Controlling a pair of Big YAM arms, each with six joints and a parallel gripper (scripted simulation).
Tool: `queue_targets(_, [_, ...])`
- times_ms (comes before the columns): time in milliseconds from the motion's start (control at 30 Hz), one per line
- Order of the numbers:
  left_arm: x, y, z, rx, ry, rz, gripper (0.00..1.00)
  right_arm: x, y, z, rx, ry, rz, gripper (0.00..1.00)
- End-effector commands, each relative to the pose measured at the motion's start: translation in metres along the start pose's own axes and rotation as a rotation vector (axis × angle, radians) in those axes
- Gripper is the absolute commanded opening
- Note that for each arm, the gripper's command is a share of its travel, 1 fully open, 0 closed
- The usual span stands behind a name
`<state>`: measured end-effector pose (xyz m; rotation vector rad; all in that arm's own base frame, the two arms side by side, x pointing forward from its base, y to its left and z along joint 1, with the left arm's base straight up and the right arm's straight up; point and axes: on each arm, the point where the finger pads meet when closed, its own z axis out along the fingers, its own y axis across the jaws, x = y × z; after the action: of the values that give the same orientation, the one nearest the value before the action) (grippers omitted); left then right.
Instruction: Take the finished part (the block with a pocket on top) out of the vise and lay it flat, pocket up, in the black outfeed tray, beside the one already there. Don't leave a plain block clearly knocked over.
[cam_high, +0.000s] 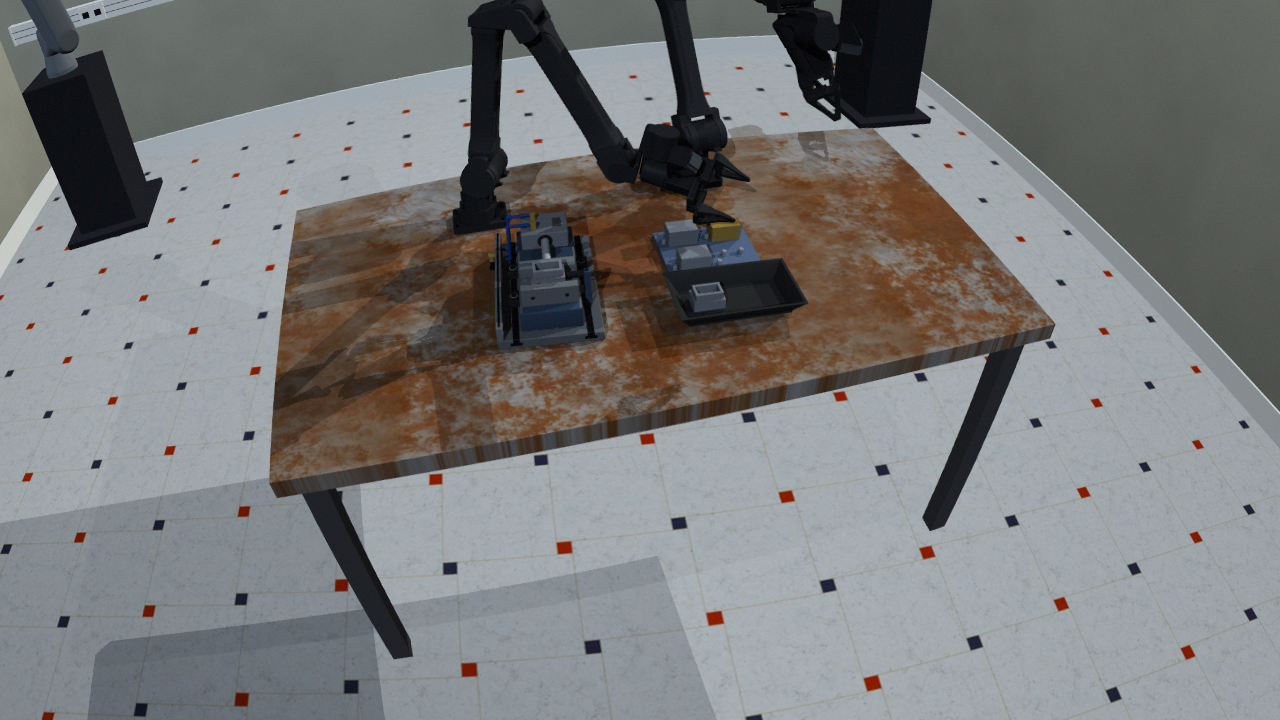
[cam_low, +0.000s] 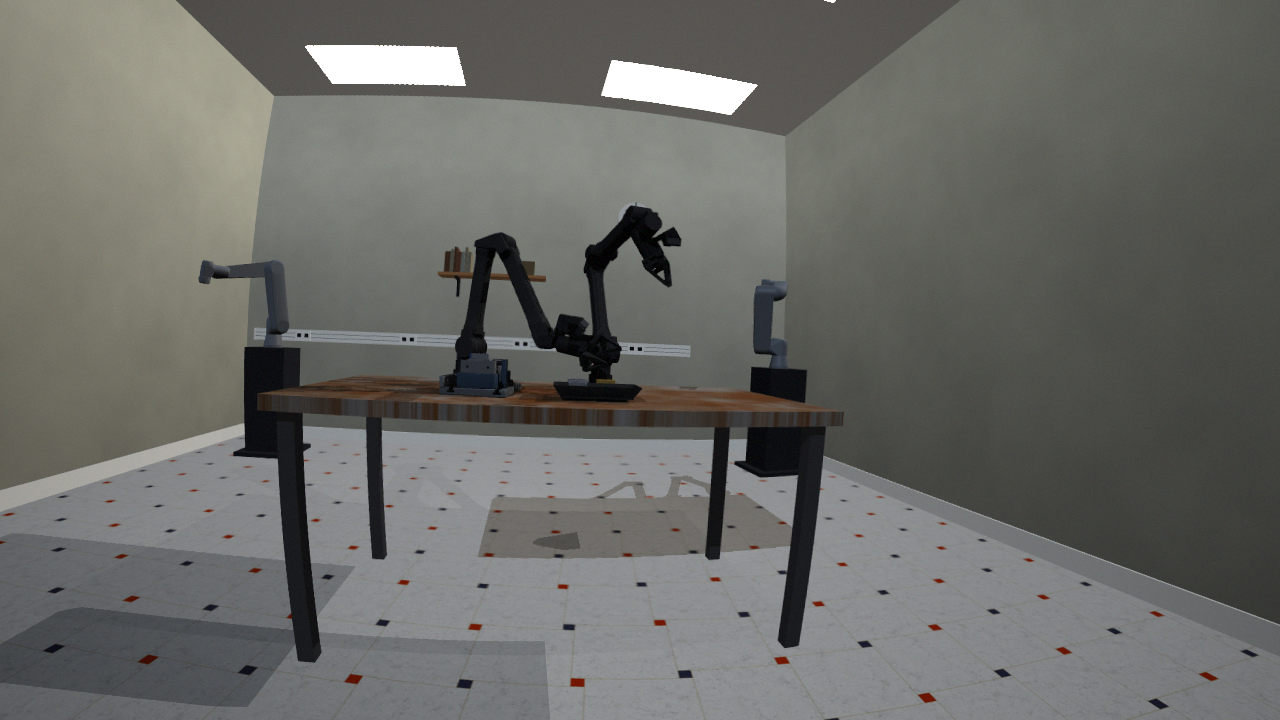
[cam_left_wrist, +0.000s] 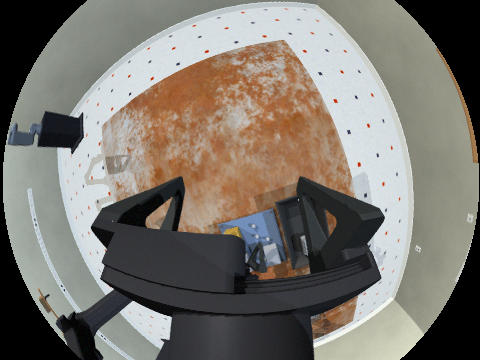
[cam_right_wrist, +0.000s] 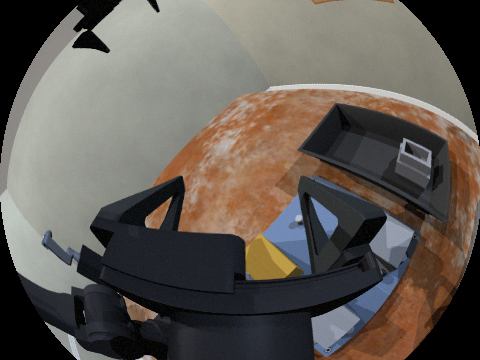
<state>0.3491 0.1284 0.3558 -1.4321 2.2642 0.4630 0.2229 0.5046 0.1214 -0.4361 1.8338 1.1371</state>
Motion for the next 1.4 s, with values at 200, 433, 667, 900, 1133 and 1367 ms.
queue_targets(200, [-0.004, 0.000, -0.005, 0.011, -0.012, -0.009, 1.00, -0.010, 0.006, 0.002, -0.012, -0.022, 0.003, 1.00])
queue_targets(433, [-0.004, 0.000, -0.005, 0.011, -0.012, -0.009, 1.00, -0.010, 0.006, 0.002, -0.012, -0.022, 0.003, 1.00])
queue_targets(667, [0.007, -0.002, -0.009, 0.045, -0.020, 0.057, 1.00, -0.024, 0.001, 0.008, 0.010, -0.028, -0.070, 0.81])
queue_targets(900, [0.061, -0.019, -0.055, 0.314, -0.086, 0.297, 1.00, -0.053, -0.054, 0.021, 0.161, 0.069, -0.289, 0.81])
queue_targets(1133, [0.093, -0.022, -0.082, 0.485, -0.136, 0.439, 1.00, -0.069, -0.088, 0.021, 0.240, 0.146, -0.405, 0.81])
queue_targets(1367, [0.145, -0.016, -0.123, 0.764, -0.220, 0.641, 1.00, -0.095, -0.136, 0.011, 0.336, 0.285, -0.553, 0.81])
